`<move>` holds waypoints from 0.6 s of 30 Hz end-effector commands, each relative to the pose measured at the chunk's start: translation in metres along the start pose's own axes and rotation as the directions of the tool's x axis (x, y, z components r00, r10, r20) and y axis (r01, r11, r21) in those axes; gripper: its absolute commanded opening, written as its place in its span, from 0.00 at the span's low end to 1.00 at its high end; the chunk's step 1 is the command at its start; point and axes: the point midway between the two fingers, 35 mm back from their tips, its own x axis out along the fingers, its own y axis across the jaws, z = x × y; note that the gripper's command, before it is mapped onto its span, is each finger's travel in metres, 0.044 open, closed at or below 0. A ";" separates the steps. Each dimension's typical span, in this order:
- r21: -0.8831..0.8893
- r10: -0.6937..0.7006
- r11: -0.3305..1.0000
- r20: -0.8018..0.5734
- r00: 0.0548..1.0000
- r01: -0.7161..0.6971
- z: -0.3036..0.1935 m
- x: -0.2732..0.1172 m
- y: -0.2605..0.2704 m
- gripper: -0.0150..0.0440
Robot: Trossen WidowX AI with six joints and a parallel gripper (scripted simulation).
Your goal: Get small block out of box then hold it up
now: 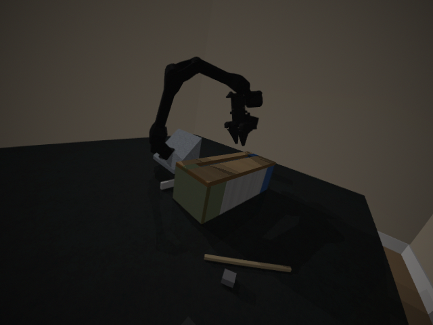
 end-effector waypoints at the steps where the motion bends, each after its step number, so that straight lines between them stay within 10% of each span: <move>1: -0.807 -0.122 0.589 -0.034 0.992 0.045 0.005 -0.002 0.012 0.74; 18: -0.963 -0.222 -0.252 -0.041 0.974 -0.098 0.009 -0.007 0.021 0.74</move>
